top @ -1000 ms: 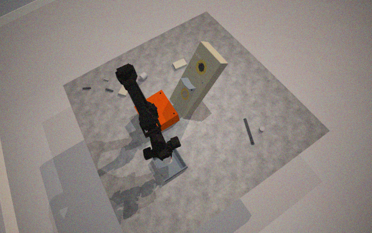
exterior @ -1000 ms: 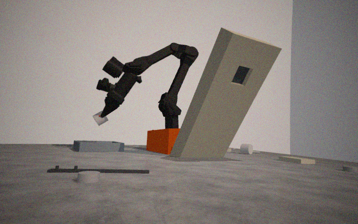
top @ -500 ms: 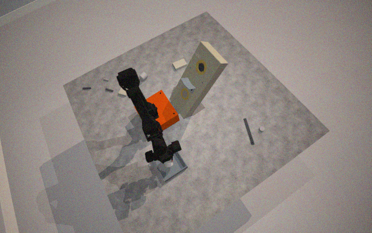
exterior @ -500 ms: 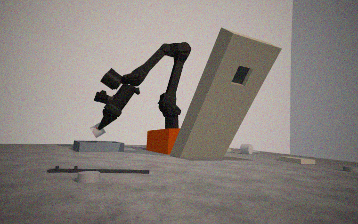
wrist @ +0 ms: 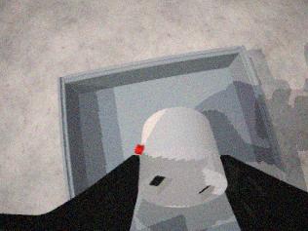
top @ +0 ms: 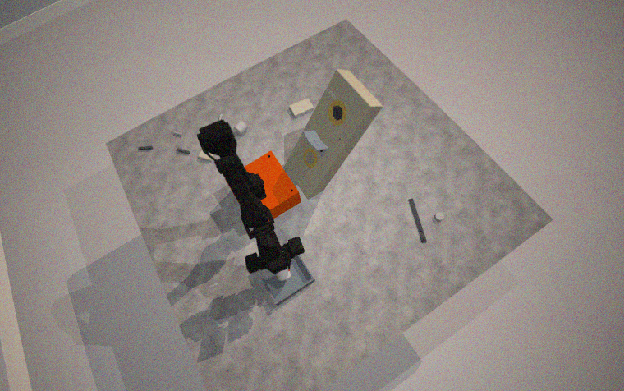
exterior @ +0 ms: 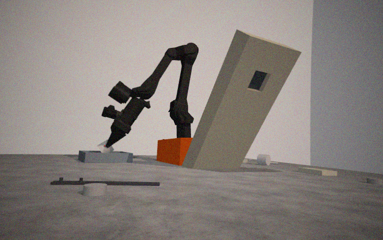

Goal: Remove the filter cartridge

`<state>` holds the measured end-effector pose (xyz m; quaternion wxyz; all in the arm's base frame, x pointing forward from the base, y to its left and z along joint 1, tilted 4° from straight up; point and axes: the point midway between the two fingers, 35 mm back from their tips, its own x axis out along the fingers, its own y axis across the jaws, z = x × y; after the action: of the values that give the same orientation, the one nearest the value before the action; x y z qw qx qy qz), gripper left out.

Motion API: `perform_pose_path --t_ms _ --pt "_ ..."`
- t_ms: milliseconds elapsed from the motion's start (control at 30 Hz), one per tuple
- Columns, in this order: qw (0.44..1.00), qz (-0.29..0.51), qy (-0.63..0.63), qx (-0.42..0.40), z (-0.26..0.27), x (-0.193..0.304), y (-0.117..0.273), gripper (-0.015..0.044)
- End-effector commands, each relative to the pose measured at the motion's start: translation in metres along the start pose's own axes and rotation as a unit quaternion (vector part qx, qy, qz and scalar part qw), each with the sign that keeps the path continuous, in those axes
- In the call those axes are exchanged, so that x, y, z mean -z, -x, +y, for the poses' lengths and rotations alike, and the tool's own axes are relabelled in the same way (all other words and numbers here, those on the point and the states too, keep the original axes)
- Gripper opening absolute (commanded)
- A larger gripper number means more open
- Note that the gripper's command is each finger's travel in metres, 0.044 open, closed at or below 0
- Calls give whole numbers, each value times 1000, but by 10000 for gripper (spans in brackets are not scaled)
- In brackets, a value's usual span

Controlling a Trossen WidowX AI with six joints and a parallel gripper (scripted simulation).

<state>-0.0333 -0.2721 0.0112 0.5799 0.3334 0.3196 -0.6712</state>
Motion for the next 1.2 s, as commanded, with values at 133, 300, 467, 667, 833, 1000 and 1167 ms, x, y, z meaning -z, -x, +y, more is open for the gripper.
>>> perform_pose_path --t_ms 133,300,467,667,833,1000,1167 --pt "1000 -1 0 0 0 -1 0 289" --pt "1000 -1 0 0 0 -1 0 420" --pt "1000 -1 0 0 0 -2 2 440" --pt "1000 0 0 0 0 -35 59 440" --pt "1000 0 0 0 0 -36 61 440" --pt "1000 -2 2 -4 1 -32 50 440" --pt "1000 -2 2 -4 1 -32 50 440"
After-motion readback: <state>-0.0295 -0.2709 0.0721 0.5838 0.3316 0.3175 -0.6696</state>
